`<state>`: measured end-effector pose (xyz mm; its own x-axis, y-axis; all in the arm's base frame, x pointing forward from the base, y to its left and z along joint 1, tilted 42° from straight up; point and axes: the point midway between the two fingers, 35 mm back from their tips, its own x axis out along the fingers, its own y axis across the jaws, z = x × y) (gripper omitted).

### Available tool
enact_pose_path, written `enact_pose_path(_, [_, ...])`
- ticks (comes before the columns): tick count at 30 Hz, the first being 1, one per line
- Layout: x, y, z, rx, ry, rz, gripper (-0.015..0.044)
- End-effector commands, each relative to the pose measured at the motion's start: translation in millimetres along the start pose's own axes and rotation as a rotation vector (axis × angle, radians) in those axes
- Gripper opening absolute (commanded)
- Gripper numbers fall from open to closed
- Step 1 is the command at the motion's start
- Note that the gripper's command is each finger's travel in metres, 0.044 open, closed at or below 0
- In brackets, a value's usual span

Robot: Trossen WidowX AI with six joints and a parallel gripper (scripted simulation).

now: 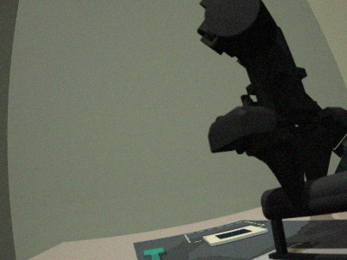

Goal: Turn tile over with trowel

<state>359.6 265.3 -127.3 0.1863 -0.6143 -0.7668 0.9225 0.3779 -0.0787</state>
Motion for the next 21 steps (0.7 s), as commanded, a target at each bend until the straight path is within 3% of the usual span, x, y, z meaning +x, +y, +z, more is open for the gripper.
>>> enact_pose_path(1, [1.5, -0.1, -0.1, -0.007, -0.004, 0.000, 0.0130])
enact_pose_path(13, [1.5, -0.1, -0.1, -0.011, -0.004, 0.000, 0.0130])
enact_pose_path(21, [1.5, -0.1, -0.2, -0.164, -0.006, 0.000, 0.0130])
